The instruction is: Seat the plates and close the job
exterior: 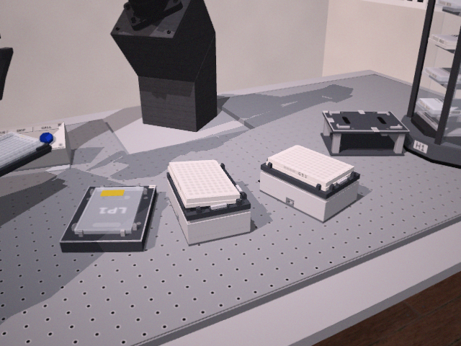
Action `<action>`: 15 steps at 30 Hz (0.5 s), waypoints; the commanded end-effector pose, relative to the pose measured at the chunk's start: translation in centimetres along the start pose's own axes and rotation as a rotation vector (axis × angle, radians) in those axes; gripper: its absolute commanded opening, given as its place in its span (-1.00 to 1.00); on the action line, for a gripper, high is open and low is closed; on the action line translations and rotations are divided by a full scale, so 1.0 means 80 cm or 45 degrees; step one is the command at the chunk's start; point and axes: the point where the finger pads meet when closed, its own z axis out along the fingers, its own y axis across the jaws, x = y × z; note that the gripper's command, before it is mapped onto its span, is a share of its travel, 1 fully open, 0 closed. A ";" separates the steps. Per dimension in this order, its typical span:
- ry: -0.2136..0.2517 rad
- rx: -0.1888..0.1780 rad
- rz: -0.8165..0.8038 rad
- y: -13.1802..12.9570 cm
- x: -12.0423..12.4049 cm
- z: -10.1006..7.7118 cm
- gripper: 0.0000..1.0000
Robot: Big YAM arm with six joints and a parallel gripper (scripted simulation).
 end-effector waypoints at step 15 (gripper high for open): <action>-0.049 0.013 -0.014 0.000 -0.024 -0.070 1.00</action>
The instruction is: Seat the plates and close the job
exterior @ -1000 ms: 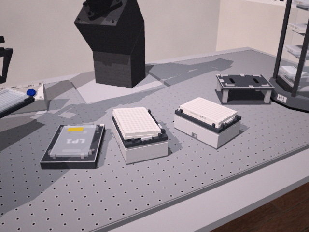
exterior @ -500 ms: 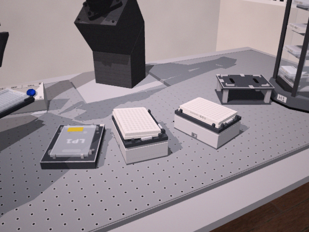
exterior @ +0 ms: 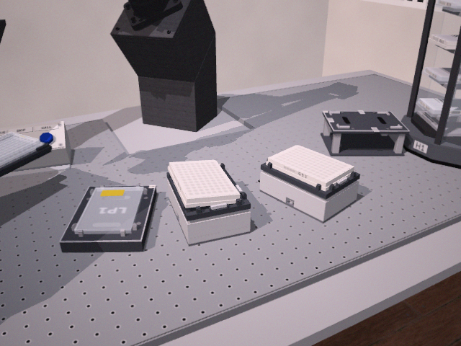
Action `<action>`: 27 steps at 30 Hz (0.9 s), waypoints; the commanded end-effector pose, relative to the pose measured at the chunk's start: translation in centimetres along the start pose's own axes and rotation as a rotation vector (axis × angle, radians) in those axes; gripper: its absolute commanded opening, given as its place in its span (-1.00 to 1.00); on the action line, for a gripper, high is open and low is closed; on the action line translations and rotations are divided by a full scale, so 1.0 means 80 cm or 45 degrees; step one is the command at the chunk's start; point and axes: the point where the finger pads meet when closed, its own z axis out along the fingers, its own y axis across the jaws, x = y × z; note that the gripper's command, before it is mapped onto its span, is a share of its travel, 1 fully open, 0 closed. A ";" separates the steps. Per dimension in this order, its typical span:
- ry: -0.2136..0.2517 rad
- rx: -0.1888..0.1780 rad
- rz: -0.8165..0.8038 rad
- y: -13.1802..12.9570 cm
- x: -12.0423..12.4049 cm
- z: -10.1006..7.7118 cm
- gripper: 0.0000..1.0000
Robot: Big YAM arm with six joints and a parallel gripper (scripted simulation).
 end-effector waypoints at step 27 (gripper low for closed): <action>-0.011 0.092 0.318 -0.031 0.081 -0.010 1.00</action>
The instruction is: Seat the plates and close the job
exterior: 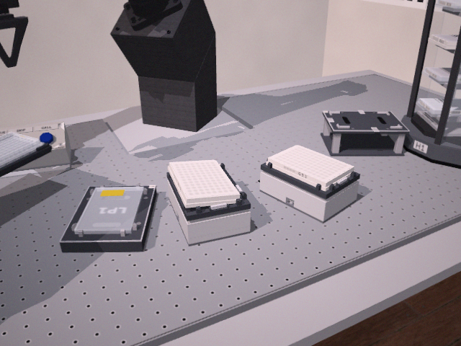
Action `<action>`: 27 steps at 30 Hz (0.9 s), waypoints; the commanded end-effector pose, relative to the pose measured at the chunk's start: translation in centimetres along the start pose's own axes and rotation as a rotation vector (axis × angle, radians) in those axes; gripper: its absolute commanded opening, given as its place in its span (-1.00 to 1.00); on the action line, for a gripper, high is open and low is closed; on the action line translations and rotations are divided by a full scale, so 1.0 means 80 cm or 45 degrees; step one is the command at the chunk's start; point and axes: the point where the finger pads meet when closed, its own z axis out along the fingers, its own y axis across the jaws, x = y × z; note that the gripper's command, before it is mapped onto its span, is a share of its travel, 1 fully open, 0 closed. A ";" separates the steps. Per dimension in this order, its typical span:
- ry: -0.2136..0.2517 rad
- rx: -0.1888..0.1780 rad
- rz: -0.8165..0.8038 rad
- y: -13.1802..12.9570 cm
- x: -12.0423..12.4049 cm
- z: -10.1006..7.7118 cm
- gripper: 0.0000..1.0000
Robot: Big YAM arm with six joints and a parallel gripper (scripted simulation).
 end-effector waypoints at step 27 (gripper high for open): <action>-0.009 0.007 -0.012 -0.061 0.083 -0.003 1.00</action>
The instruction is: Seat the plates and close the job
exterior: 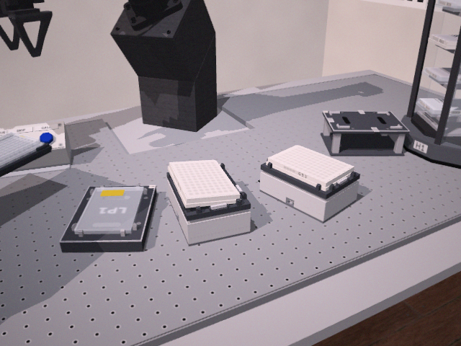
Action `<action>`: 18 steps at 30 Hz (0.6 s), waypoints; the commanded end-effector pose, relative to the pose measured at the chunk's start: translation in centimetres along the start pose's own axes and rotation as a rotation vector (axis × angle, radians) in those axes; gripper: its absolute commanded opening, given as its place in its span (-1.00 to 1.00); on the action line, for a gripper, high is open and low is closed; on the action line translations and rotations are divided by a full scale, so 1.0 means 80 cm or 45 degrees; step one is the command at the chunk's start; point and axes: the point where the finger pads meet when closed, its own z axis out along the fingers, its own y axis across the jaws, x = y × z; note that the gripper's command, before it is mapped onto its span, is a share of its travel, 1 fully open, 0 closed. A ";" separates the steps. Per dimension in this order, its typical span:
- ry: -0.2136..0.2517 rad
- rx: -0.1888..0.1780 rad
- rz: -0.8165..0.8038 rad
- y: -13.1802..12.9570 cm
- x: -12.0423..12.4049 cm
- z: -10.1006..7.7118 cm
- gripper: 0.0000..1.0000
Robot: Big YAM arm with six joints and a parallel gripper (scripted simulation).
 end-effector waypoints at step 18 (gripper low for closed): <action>-0.008 0.001 -0.489 -0.006 -0.005 -0.009 1.00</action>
